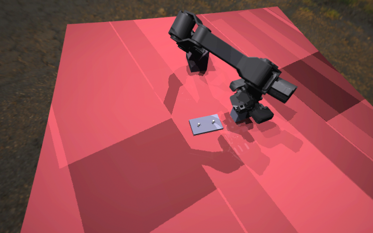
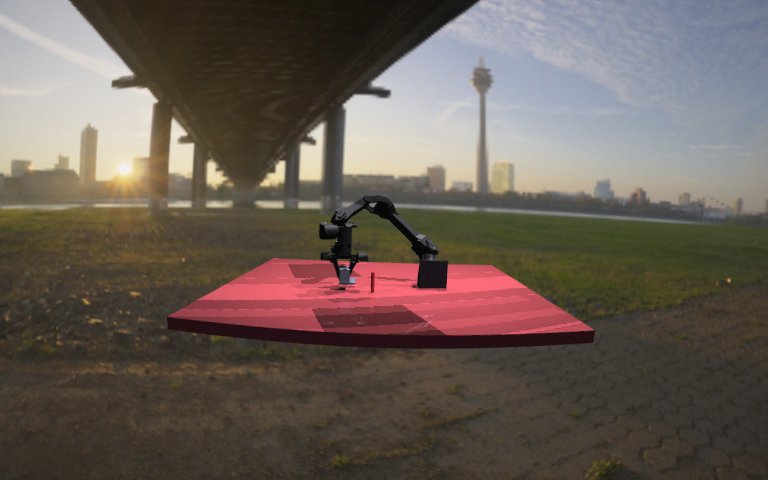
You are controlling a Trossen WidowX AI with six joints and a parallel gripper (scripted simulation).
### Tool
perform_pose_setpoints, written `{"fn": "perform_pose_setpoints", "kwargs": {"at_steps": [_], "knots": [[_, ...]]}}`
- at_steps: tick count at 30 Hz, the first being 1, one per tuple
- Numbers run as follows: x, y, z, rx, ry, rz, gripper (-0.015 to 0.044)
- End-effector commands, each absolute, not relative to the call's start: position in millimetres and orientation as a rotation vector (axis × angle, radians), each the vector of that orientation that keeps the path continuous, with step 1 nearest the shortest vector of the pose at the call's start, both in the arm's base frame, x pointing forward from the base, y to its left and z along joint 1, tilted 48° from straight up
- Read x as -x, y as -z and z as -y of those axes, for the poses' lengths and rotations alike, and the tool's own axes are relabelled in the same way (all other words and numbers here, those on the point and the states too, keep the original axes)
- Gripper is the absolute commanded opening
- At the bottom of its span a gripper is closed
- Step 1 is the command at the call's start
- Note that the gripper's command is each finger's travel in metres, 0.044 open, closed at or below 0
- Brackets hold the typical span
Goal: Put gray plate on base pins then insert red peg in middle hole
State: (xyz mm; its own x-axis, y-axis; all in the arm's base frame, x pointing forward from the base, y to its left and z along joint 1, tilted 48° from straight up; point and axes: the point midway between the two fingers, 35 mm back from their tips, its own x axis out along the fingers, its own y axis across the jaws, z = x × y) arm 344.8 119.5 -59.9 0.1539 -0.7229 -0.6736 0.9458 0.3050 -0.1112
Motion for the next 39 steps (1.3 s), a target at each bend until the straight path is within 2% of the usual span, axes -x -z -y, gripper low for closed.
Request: {"fn": "perform_pose_setpoints", "kwargs": {"at_steps": [1,29,39], "knots": [[-344.3,51.8,-129.2,-0.394,1.235,-0.71,0.0],[-321.5,-8.7,-185.0,-0.416,1.26,-0.693,0.0],[-329.8,-16.6,-167.7,-0.43,1.263,-0.691,0.0]]}}
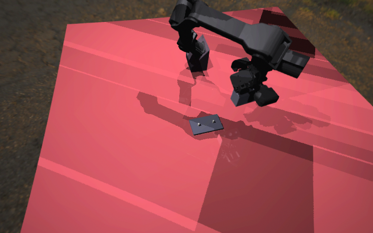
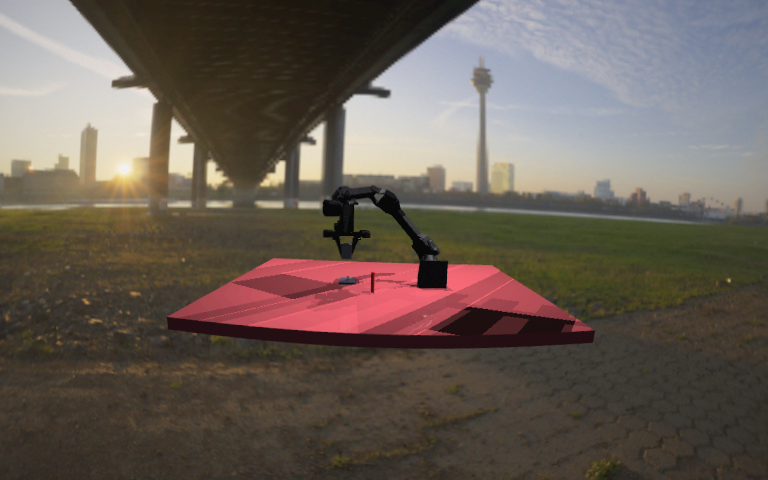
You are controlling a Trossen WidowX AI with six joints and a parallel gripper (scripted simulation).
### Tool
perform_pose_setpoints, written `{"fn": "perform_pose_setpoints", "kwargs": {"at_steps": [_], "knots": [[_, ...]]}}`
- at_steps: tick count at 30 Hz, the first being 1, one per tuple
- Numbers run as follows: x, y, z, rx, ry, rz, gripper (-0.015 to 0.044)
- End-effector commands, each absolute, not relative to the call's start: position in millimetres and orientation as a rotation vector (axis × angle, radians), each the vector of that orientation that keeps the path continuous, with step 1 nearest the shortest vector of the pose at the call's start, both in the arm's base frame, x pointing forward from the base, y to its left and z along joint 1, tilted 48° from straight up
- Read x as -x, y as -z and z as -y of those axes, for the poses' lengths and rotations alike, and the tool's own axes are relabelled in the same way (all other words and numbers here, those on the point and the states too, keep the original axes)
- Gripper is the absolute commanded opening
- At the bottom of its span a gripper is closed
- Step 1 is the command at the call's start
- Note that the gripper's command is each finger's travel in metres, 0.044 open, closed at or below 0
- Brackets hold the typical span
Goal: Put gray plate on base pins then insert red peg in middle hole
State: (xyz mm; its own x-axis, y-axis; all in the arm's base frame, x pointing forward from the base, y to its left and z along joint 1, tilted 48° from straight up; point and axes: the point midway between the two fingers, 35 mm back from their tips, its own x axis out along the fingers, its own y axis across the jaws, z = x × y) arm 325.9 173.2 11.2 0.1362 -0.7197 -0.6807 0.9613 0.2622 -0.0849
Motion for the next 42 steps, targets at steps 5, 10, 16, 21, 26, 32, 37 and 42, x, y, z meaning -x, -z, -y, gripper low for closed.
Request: {"fn": "perform_pose_setpoints", "kwargs": {"at_steps": [5,10,16,21,26,32,37,42], "knots": [[-335.8,-21.7,-153.1,-0.44,1.265,-0.688,0.0],[-341.0,-26.7,-138.2,-0.45,1.268,-0.683,0.0],[-346.1,-32.7,-120.0,-0.46,1.271,-0.676,0.0],[-349.3,-37.6,-104.5,-0.468,1.275,-0.669,0.0],[-351.7,-42.4,-88.9,-0.475,1.28,-0.66,0.0],[-353.3,-48.1,-70.0,-0.482,1.286,-0.648,0.0],[-353.6,-52.7,-54.1,-0.487,1.293,-0.637,0.0],[-353.1,-57.3,-38.3,-0.492,1.3,-0.625,0.0]]}}
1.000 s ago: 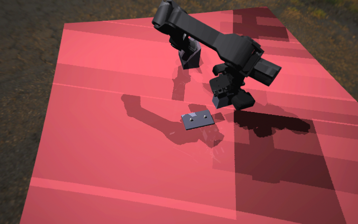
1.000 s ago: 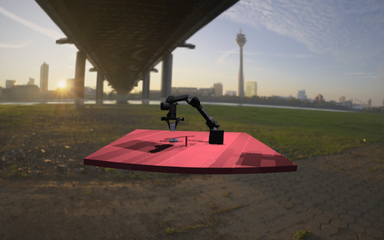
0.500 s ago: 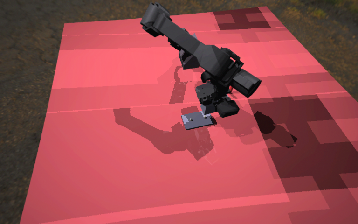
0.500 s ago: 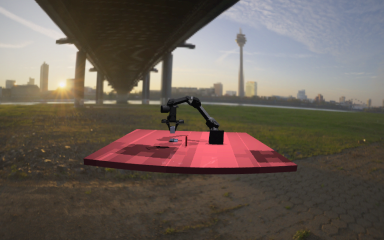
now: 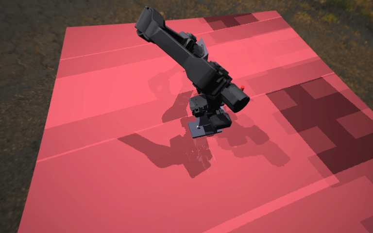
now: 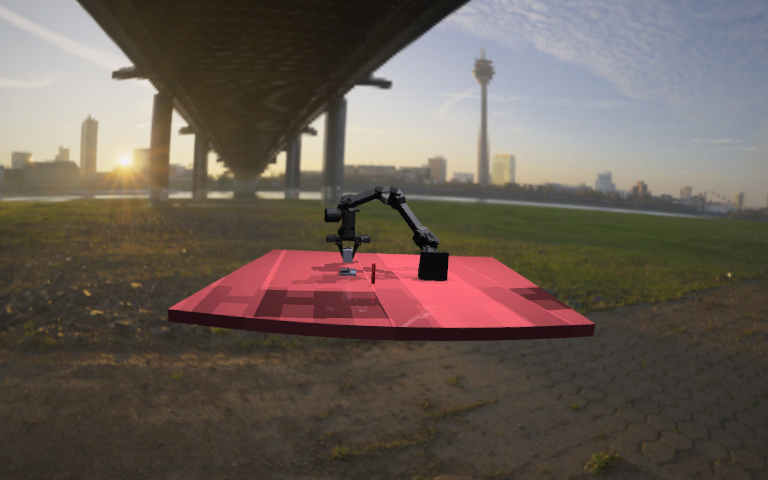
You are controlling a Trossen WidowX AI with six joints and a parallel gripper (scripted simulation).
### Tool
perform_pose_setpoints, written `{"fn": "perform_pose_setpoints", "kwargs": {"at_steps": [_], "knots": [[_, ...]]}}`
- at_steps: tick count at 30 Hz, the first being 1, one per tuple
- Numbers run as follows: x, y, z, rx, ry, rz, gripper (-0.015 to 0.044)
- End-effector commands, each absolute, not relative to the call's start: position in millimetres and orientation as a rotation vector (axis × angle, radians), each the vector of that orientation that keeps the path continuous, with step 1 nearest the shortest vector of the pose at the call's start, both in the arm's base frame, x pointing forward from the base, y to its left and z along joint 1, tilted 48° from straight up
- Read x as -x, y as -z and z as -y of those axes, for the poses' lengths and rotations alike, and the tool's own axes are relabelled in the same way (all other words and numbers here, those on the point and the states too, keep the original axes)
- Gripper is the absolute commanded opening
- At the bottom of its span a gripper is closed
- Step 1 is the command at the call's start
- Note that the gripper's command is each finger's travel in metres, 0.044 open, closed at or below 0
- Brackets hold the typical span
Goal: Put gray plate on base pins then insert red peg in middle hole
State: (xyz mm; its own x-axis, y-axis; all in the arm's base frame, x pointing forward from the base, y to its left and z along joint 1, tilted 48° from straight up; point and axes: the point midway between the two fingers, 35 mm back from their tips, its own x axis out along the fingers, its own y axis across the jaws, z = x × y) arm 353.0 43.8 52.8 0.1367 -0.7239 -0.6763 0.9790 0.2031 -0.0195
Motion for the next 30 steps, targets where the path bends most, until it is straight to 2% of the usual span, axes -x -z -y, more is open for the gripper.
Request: {"fn": "perform_pose_setpoints", "kwargs": {"at_steps": [1,30], "knots": [[-352.9,-57.9,-36.2,-0.492,1.301,-0.624,0.0],[-354.1,-57.9,-31.2,-0.493,1.303,-0.621,0.0]]}}
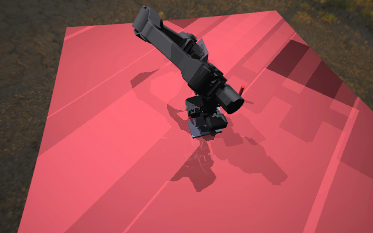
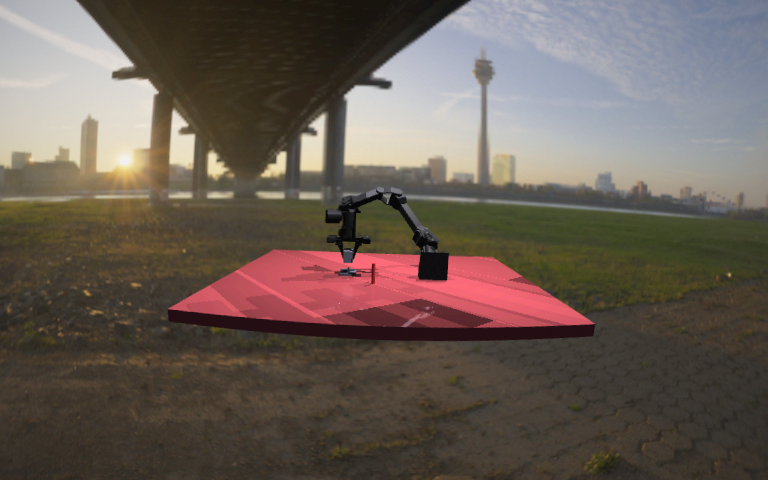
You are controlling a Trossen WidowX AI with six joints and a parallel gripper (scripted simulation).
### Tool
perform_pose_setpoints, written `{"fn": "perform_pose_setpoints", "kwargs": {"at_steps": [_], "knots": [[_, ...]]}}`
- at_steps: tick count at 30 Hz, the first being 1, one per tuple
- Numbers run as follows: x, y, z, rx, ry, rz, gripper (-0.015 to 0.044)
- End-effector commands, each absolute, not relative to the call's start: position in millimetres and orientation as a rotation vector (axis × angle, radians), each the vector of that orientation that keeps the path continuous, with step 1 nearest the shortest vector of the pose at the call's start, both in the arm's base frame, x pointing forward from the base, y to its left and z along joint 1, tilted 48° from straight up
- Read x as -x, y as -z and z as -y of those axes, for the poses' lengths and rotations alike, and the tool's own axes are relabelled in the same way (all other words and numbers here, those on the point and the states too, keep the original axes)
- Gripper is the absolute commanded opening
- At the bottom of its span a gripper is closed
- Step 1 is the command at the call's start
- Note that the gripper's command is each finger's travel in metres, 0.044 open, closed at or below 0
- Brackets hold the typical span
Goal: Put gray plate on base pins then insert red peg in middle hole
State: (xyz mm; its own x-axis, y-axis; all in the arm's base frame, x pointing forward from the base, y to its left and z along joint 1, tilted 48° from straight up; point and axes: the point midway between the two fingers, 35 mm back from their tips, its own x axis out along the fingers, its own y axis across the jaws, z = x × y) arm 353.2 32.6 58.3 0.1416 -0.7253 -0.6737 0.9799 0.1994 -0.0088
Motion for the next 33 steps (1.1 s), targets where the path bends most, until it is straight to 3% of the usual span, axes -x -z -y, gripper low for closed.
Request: {"fn": "perform_pose_setpoints", "kwargs": {"at_steps": [1,32,33], "knots": [[-354.4,-56.6,-29.8,-0.493,1.303,-0.621,0.0],[-359.1,-35.2,-5.3,-0.501,1.308,-0.62,0.0],[-359.1,-35.2,-5.3,-0.501,1.308,-0.62,0.0026]]}}
